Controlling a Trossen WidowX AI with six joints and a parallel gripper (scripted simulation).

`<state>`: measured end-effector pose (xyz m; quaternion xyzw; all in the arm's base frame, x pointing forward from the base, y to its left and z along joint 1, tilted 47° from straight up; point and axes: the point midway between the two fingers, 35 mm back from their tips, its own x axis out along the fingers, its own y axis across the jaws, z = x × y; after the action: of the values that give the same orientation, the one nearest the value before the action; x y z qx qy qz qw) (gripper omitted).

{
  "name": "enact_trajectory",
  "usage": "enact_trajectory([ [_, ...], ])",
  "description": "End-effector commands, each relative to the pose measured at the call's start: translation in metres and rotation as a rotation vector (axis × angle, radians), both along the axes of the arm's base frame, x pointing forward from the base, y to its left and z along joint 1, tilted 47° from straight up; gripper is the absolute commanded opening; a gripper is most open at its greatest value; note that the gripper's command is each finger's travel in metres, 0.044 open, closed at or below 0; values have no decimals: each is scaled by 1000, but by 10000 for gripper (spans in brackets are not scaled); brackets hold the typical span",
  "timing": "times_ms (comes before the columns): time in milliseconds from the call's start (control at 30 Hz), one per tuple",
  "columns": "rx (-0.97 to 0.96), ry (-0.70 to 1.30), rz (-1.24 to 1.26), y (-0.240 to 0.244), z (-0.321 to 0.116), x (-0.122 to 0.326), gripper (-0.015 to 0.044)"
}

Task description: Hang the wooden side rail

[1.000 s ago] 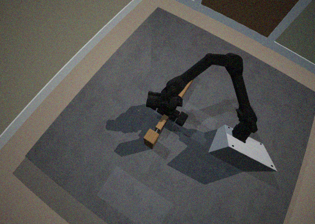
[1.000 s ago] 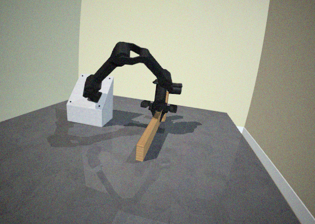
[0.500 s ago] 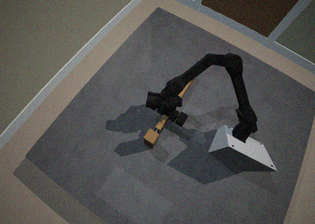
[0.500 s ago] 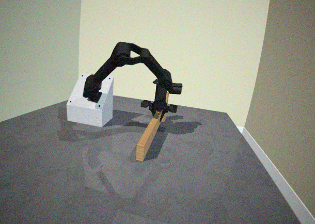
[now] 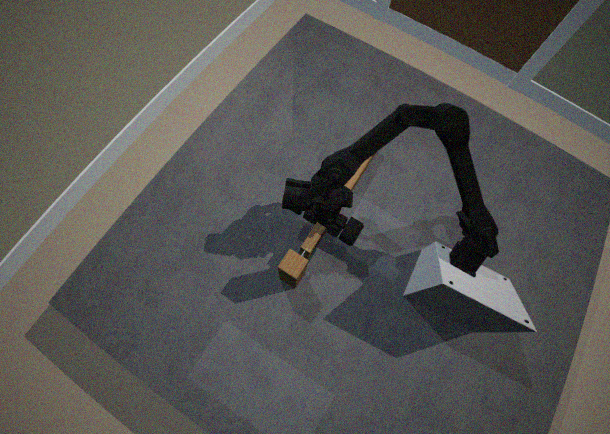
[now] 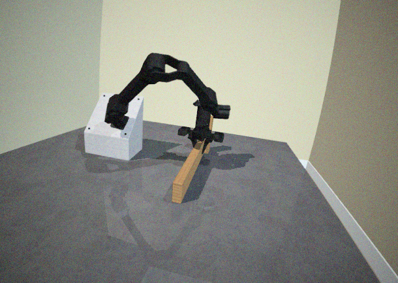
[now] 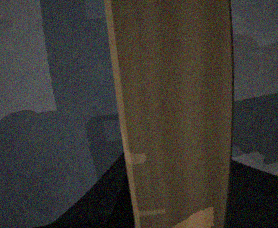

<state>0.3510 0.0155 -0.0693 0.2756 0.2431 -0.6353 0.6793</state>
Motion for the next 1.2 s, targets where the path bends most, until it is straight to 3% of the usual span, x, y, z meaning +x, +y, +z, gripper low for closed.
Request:
enact_trajectory([
  [0, 6, -9, 11, 6, 1, 3, 0],
  [1167, 6, -9, 11, 9, -2, 2, 0],
])
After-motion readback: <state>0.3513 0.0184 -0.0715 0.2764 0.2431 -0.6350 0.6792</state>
